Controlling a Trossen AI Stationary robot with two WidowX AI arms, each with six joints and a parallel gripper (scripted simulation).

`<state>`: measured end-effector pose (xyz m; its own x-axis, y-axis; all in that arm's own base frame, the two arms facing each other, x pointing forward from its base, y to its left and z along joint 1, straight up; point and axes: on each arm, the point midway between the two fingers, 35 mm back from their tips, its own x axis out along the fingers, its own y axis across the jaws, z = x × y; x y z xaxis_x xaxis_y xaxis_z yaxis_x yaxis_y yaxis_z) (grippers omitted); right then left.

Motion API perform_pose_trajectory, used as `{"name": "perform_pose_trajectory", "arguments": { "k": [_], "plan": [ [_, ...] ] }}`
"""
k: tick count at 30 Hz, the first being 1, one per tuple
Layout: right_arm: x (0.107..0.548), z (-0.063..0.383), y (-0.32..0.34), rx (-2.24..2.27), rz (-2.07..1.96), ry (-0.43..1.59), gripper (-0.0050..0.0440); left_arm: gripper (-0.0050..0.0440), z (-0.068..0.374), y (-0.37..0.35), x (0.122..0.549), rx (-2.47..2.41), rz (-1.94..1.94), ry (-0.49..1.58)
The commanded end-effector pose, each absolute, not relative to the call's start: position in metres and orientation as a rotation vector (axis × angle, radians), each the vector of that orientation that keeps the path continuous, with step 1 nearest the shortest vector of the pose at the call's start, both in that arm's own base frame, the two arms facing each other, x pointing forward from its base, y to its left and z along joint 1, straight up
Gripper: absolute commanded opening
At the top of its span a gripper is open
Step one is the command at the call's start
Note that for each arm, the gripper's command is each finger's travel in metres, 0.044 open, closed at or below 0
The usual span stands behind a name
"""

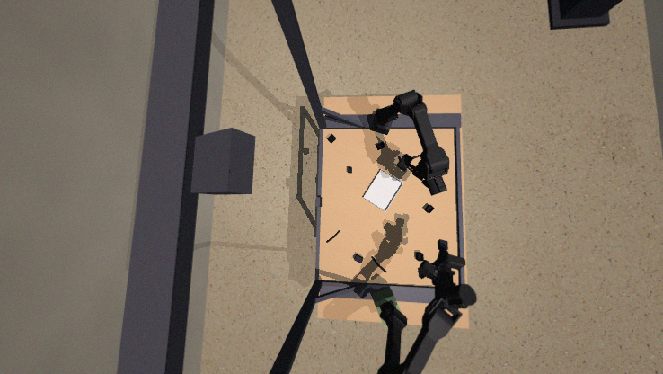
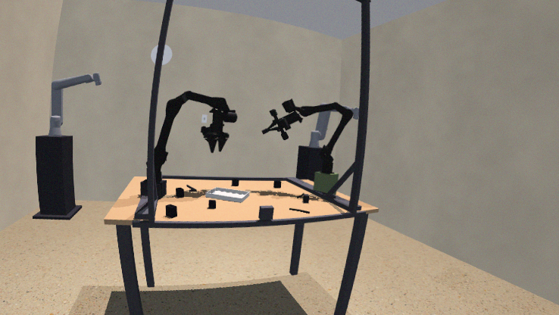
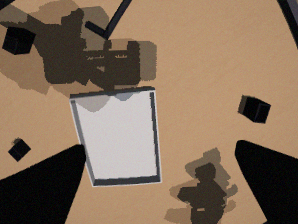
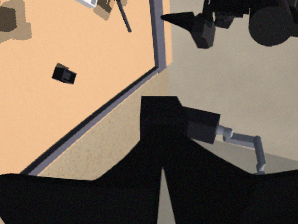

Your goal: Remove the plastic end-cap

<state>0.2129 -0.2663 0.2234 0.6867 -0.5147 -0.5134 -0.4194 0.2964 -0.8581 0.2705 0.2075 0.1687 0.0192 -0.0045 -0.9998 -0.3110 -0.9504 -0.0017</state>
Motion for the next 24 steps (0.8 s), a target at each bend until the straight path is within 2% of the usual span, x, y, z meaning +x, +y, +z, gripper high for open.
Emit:
{"name": "perform_pose_trajectory", "arguments": {
  "k": [1,17,18,24],
  "plan": [
    [0.213,0.231,-0.267,-1.332,-0.090,0.870,0.0000,0.0440,0.177,0.208,0.271,-2.082,2.003,0.307],
    [0.213,0.231,-0.267,-1.332,-0.090,0.870,0.0000,0.0440,0.177,0.208,0.271,-2.082,2.003,0.307],
    [0.213,0.223,-0.266,-1.318,-0.076,0.878,0.0000,0.0440,0.169,0.203,0.272,-2.058,1.993,0.353],
    [0.213,0.223,-0.266,-1.318,-0.076,0.878,0.0000,0.0440,0.178,0.189,0.294,-1.917,1.660,0.465]
  ]
}}
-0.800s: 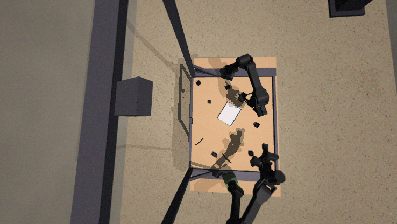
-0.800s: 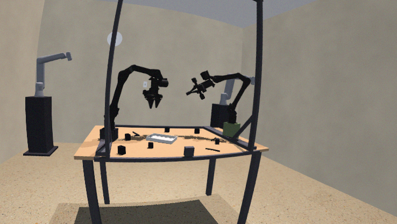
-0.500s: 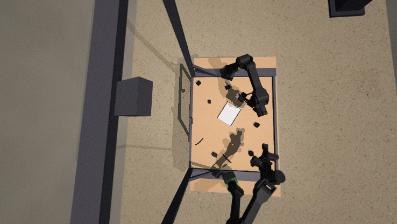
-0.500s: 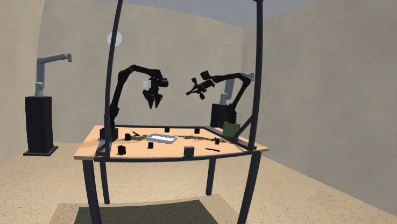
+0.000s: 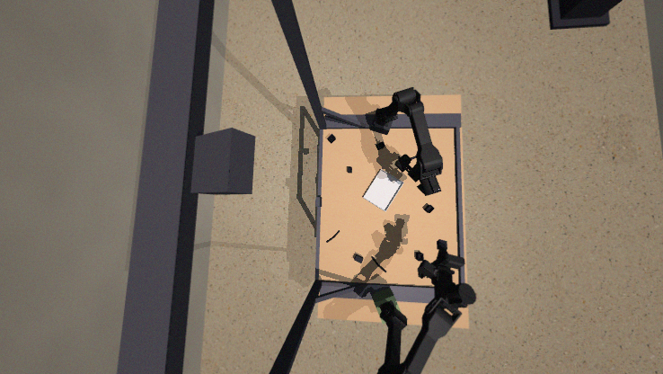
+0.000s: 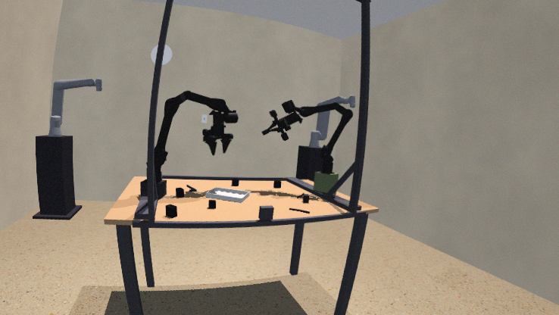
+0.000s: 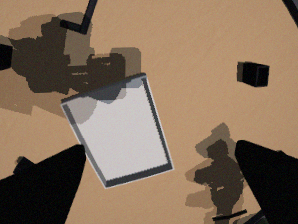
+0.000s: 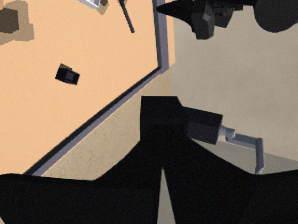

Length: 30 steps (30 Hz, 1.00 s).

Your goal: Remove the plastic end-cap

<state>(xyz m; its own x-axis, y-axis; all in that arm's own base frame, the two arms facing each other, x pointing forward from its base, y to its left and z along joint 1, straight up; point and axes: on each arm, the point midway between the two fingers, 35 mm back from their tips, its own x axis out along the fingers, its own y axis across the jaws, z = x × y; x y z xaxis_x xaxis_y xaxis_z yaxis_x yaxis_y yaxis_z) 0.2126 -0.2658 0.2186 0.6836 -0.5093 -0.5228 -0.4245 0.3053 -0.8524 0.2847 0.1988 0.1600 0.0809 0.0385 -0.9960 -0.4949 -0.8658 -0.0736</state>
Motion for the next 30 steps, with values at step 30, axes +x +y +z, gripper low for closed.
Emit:
{"name": "perform_pose_trajectory", "arguments": {
  "k": [30],
  "plan": [
    [0.213,0.223,-0.266,-1.318,-0.076,0.878,0.0000,0.0440,0.262,0.083,0.353,-0.800,0.406,0.395]
  ]
}}
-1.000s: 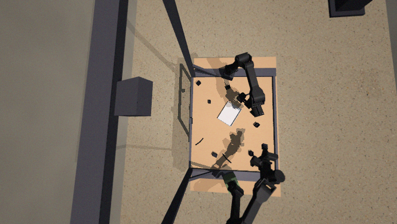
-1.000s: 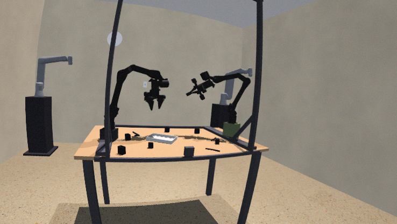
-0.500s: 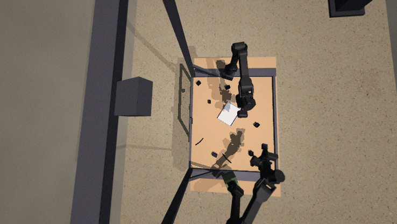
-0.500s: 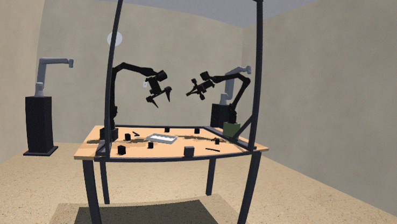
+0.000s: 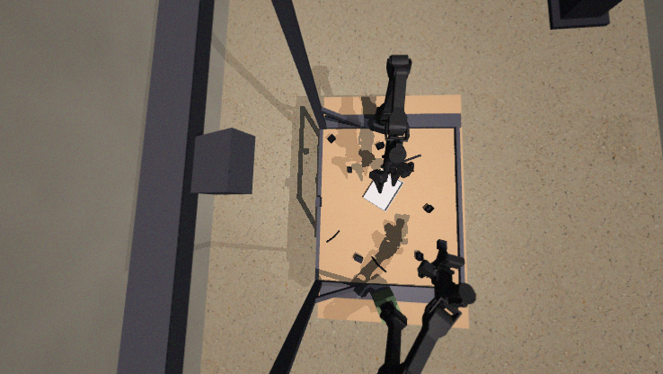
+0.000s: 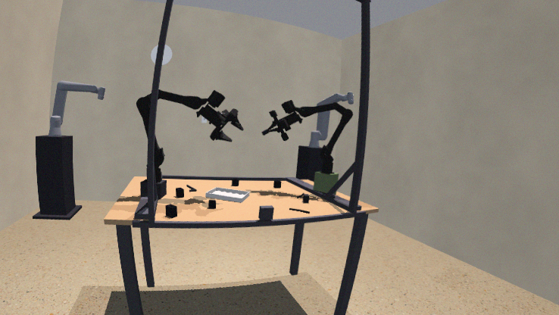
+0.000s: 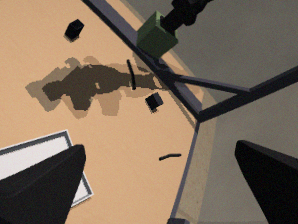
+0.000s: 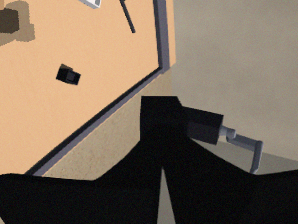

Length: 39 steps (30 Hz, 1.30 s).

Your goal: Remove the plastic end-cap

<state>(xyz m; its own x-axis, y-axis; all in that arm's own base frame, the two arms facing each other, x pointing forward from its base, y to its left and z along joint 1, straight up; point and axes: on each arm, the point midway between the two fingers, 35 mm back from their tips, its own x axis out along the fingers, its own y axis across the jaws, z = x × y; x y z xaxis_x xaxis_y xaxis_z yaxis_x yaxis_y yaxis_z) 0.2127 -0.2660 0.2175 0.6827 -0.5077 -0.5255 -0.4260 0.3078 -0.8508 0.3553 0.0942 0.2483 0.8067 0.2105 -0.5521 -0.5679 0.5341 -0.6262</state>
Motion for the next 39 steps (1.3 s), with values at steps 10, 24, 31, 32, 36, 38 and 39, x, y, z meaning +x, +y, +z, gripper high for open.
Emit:
{"name": "perform_pose_trajectory", "arguments": {
  "k": [10,24,31,32,36,38,39],
  "plan": [
    [0.213,0.223,-0.266,-1.318,-0.076,0.878,0.0000,0.0440,0.301,0.033,0.339,-0.329,0.126,0.161],
    [0.213,0.223,-0.266,-1.318,-0.076,0.878,0.0000,0.0440,0.332,0.001,0.314,0.012,0.007,-0.076],
    [0.213,0.223,-0.266,-1.318,-0.076,0.878,0.0000,0.0440,0.326,-0.001,0.314,0.000,-0.002,-0.059],
    [0.216,0.225,-0.266,-1.300,-0.082,0.866,0.0000,0.0440,0.326,-0.001,0.314,0.000,-0.002,-0.059],
    [0.229,0.227,-0.263,-1.193,-0.121,0.829,0.0000,0.0440,0.326,-0.001,0.314,0.000,-0.002,-0.059],
    [0.238,0.229,-0.261,-1.113,-0.146,0.803,0.0000,0.0440,0.326,-0.001,0.314,0.000,-0.002,-0.059],
    [0.241,0.229,-0.260,-1.074,-0.158,0.792,0.0000,0.0440,0.326,-0.001,0.314,0.000,-0.002,-0.059]
  ]
}}
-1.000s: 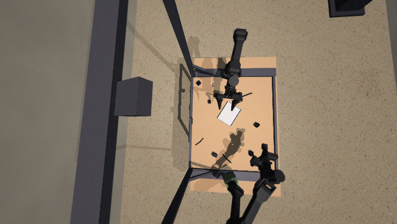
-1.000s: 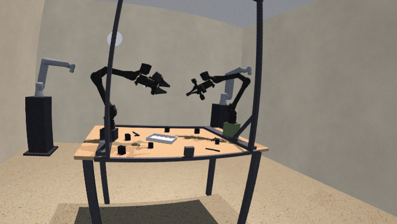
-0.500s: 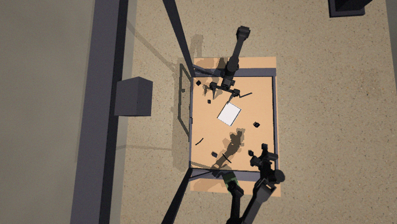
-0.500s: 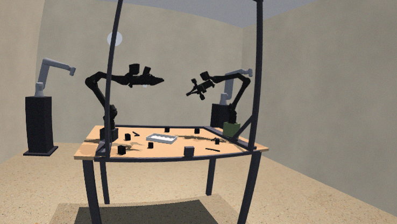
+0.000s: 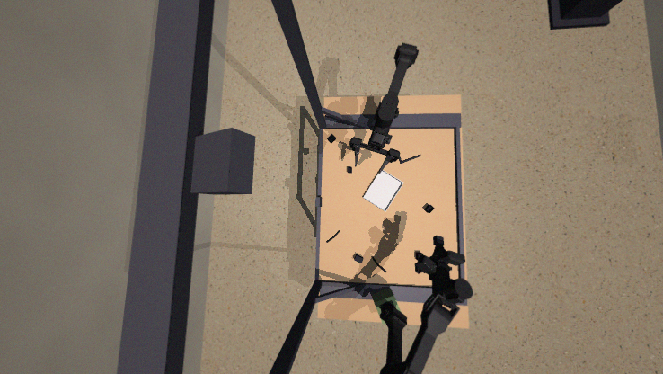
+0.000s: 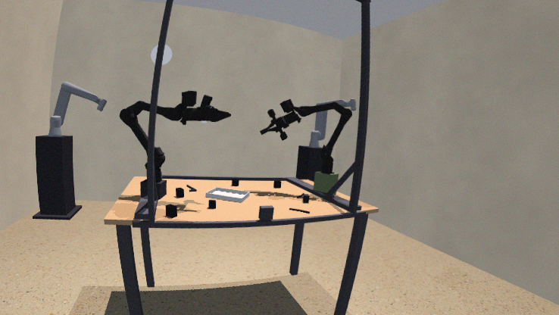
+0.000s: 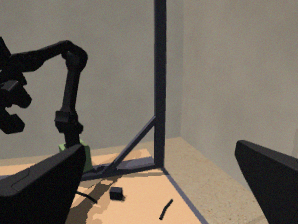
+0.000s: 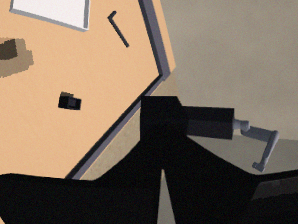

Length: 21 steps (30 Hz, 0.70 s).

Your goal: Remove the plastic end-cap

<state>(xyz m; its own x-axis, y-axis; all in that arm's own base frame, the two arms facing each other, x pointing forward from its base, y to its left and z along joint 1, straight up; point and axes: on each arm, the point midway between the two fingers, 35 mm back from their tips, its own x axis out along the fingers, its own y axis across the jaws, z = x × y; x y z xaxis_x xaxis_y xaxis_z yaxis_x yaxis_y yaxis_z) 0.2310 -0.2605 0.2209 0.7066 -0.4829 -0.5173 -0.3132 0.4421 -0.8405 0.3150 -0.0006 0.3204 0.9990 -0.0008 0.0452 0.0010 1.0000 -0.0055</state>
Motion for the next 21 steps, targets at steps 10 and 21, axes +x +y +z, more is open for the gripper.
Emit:
{"name": "perform_pose_trajectory", "arguments": {
  "k": [10,21],
  "plan": [
    [0.273,0.234,-0.249,-0.791,-0.227,0.699,0.0000,0.0440,0.326,-0.001,0.314,0.000,-0.002,-0.059],
    [0.318,0.240,-0.226,-0.391,-0.287,0.578,0.0000,0.0440,0.326,-0.001,0.314,0.000,-0.002,-0.059]
  ]
}}
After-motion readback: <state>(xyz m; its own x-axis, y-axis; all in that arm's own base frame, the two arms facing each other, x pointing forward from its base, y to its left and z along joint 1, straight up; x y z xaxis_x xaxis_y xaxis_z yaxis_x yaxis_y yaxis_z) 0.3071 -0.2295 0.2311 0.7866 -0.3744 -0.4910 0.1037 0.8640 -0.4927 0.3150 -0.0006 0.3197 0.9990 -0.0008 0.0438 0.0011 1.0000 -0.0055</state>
